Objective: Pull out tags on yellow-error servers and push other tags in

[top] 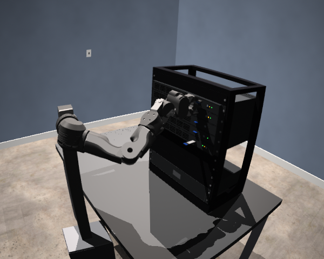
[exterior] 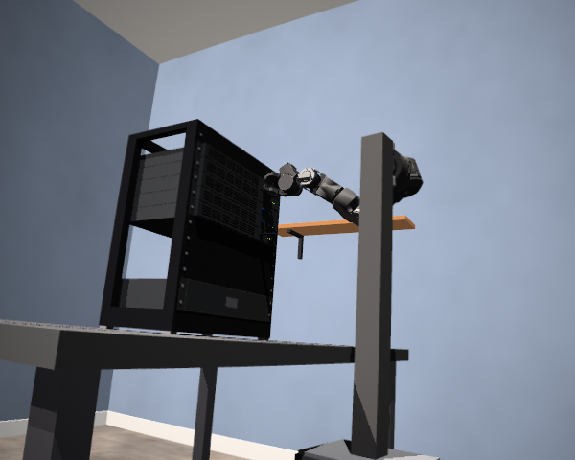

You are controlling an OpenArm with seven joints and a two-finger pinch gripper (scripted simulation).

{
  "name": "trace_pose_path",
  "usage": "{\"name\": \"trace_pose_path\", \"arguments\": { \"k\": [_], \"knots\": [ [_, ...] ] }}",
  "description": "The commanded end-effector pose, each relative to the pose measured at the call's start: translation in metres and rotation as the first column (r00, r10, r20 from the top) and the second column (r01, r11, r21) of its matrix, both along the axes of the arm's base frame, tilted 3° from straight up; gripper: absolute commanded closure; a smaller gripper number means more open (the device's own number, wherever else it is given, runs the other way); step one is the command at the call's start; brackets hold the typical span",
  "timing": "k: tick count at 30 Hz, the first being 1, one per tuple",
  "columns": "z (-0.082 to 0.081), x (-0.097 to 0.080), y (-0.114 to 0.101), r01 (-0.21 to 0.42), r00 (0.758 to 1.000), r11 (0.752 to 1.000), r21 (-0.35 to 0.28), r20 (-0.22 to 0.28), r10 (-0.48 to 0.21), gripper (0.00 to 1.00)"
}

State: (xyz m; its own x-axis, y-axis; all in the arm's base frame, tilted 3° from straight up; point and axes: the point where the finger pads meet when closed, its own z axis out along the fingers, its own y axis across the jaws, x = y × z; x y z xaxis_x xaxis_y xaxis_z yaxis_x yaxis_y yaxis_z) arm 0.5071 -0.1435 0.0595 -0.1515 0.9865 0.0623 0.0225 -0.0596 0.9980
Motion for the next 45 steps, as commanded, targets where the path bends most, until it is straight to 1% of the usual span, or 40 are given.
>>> {"name": "trace_pose_path", "arguments": {
  "k": [1,6,21,22,45],
  "knots": [
    [0.0005,0.0014,0.0003,-0.001,1.0,1.0,-0.001,0.004,0.001,0.9],
    [0.0,0.0077,0.001,-0.001,1.0,1.0,-0.001,0.004,0.001,0.9],
    [0.0006,0.0074,0.0014,-0.002,1.0,1.0,-0.001,0.006,0.002,0.9],
    [0.0006,0.0074,0.0014,-0.002,1.0,1.0,-0.001,0.006,0.002,1.0],
    [0.0007,0.0073,0.0015,-0.003,1.0,1.0,-0.001,0.006,0.003,1.0]
  ]
}}
